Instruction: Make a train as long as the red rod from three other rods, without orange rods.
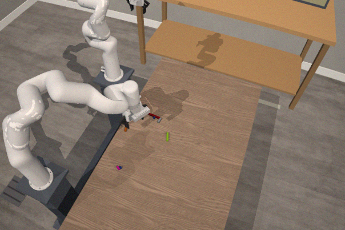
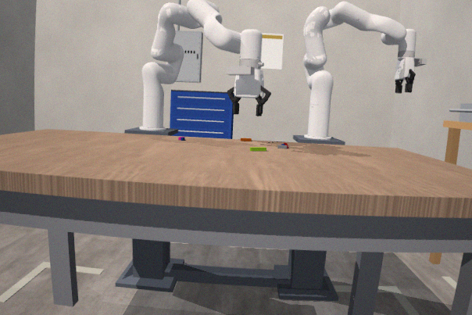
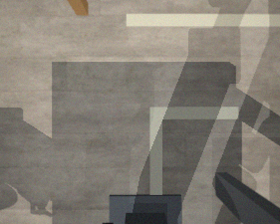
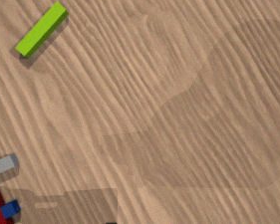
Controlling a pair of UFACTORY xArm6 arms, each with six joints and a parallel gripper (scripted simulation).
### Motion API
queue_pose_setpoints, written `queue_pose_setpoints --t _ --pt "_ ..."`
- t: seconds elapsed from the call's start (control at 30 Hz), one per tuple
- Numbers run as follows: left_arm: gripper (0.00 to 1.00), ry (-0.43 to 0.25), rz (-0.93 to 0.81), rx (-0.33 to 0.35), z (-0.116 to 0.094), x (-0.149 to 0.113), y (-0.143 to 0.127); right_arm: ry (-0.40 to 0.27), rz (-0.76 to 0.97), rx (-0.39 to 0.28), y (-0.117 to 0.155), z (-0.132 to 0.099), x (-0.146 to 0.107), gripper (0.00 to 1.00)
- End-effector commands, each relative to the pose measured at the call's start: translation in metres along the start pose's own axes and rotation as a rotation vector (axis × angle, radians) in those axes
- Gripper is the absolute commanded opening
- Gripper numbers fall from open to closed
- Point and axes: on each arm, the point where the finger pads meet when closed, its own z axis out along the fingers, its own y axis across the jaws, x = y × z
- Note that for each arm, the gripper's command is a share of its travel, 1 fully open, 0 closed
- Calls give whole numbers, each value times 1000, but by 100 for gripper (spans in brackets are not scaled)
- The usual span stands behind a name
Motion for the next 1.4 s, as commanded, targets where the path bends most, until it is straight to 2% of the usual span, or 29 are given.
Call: queue_pose_setpoints --t 0.0,0.07,0.1,0.57,0.63,0.7,0.97,1.37 --pt "100 5 0 0 -2 1 0 9 167 17 16 1 12 100" --pt "100 5 0 0 -2 1 0 9 167 17 16 1 12 100" --pt "100 5 0 0 -2 1 0 8 260 17 26 3 18 100" --pt "100 5 0 0 -2 1 0 5 683 18 76 15 41 100" --pt "100 5 0 0 -2 1 0 5 683 18 76 15 41 100" --pt "100 5 0 0 -2 1 0 4 800 18 90 19 46 100" --pt "100 5 0 0 -2 1 0 2 1037 19 120 27 55 100" --pt "100 5 0 0 -2 1 0 2 1080 19 126 29 56 100"
